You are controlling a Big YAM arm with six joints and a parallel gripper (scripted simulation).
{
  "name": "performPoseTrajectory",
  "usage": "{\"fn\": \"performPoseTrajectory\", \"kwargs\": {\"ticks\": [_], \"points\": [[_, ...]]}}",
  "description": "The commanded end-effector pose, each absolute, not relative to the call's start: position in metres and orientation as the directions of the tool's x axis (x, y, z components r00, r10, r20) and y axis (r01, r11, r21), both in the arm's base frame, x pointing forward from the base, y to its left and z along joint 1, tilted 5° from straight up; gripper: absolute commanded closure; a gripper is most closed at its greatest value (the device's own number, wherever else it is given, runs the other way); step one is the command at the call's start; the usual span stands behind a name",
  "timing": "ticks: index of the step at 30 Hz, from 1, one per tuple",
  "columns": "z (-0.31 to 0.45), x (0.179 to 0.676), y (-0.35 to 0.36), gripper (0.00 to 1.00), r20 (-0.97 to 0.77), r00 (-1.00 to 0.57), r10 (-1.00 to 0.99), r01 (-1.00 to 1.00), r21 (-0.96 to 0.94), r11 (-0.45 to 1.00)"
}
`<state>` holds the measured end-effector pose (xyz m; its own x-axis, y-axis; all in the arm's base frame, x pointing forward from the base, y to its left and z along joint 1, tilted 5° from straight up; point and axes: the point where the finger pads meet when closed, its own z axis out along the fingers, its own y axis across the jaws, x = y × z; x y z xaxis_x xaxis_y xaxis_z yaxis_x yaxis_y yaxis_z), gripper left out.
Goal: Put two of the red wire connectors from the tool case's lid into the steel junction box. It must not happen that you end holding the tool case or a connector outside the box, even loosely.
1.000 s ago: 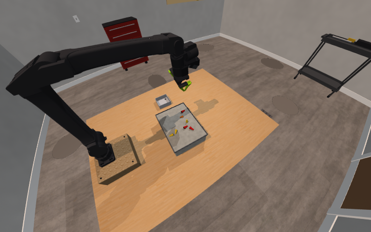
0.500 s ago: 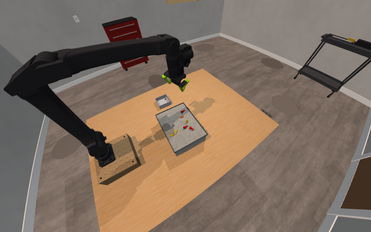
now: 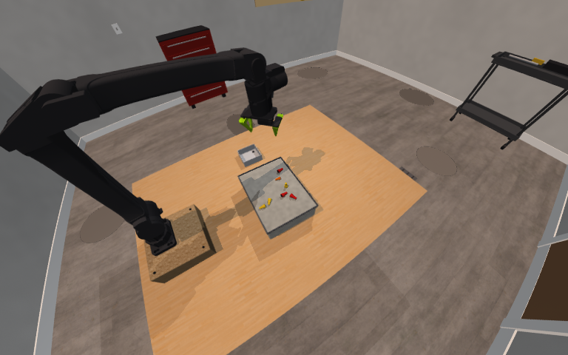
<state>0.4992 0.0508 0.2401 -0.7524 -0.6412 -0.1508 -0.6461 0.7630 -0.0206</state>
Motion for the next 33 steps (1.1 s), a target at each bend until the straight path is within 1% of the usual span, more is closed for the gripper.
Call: {"fn": "performPoseTrajectory", "kwargs": {"ticks": [1, 2, 4, 5, 12, 19, 21, 24, 27, 33], "points": [[0.245, 0.49, 0.057, 0.0, -0.131, -0.637, -0.76, -0.762, -0.043, 0.646], [0.246, 0.488, 0.058, 0.0, -0.127, -0.615, -0.778, -0.78, -0.05, 0.624], [0.246, 0.488, 0.058, 0.0, -0.127, -0.615, -0.778, -0.78, -0.05, 0.624], [0.249, 0.484, 0.059, 0.0, -0.115, -0.562, -0.819, -0.819, -0.063, 0.571], [0.253, 0.472, 0.061, 0.0, -0.073, -0.394, -0.916, -0.913, -0.09, 0.399], [0.245, 0.463, 0.064, 0.0, -0.017, -0.218, -0.976, -0.973, -0.076, 0.219], [0.245, 0.463, 0.064, 0.0, -0.017, -0.218, -0.976, -0.973, -0.076, 0.219], [0.25, 0.458, 0.064, 0.0, -0.001, -0.139, -0.99, -0.987, -0.083, 0.139], [0.253, 0.455, 0.065, 0.0, 0.009, -0.092, -0.996, -0.992, -0.088, 0.091], [0.256, 0.457, 0.063, 0.0, 0.012, -0.072, -0.997, -0.993, -0.093, 0.07]]}}
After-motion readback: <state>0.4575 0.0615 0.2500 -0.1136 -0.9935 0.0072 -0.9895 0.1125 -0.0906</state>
